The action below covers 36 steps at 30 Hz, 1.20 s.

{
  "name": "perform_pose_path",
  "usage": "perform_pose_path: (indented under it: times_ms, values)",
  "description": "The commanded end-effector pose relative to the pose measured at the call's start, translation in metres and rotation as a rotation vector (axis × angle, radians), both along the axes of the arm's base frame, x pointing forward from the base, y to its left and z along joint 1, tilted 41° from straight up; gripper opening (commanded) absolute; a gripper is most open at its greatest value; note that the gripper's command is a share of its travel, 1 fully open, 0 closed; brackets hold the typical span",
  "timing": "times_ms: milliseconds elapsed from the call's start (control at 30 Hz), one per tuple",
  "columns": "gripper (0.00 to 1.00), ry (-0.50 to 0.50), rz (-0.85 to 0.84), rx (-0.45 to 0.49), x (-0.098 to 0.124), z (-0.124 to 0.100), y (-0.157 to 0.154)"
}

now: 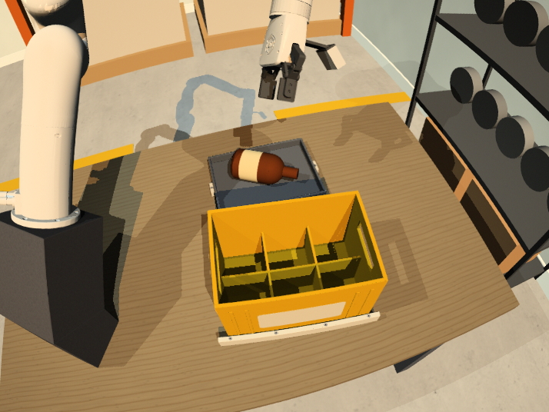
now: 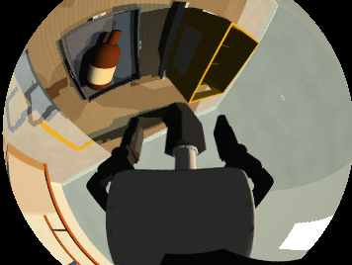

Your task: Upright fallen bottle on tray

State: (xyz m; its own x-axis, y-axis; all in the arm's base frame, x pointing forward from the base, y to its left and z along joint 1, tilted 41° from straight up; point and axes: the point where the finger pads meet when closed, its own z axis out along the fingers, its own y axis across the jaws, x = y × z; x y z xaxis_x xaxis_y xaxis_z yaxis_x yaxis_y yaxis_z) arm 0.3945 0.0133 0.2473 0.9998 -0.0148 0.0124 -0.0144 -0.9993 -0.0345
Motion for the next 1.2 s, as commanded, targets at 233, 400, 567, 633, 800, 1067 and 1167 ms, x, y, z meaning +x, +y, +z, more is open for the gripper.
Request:
perform_pose_path:
  times_ms: [233, 400, 567, 633, 800, 1067, 1167]
  values:
    - [1.0, -0.04, -0.07, 0.172, 0.017, -0.013, 0.026]
    - [1.0, -0.073, -0.136, 0.28, 0.024, -0.019, 0.043]
    - [1.0, -0.091, -0.177, 0.335, 0.029, -0.021, 0.051]
    - [1.0, -0.091, -0.177, 0.335, 0.029, -0.021, 0.051]
    - [1.0, -0.121, -0.254, 0.421, 0.036, -0.025, 0.059]
    - [1.0, -0.16, -0.365, 0.517, 0.046, -0.029, 0.064]
    - [1.0, -0.16, -0.365, 0.517, 0.046, -0.029, 0.064]
